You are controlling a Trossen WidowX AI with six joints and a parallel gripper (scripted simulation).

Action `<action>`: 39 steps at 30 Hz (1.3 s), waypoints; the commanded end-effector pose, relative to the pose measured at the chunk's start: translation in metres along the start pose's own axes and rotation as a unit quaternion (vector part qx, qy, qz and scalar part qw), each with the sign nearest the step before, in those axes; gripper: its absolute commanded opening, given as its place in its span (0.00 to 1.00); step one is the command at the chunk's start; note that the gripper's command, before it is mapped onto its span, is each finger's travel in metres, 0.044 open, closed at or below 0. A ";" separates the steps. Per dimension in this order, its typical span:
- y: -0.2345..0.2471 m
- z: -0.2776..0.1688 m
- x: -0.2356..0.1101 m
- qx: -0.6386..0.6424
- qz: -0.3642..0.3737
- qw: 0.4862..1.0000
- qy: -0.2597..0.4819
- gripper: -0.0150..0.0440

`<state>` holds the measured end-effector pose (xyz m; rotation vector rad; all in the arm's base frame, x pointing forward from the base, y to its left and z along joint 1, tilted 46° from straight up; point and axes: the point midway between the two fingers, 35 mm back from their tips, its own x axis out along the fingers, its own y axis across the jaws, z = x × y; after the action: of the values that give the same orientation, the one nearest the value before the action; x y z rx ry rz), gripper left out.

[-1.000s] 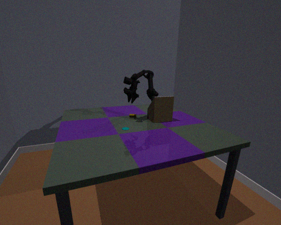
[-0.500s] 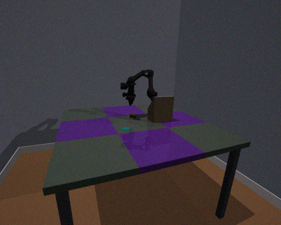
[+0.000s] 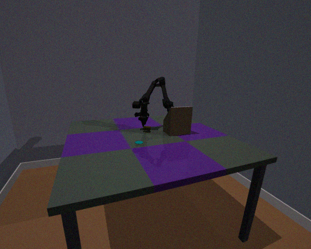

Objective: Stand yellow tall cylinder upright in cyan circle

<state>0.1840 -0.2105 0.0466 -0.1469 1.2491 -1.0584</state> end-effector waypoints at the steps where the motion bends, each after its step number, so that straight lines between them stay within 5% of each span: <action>1: -0.004 -0.007 0.022 -0.006 -0.003 1.000 0.001 0.78; 4: -0.004 -0.007 0.022 -0.006 -0.003 1.000 0.001 0.78; 12: -0.004 -0.007 0.022 -0.006 -0.003 1.000 0.001 0.43; 39: 0.004 -0.002 -0.042 -0.004 0.005 1.000 0.007 0.43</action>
<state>0.1864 -0.1837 0.0636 -0.1409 1.2716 -1.0406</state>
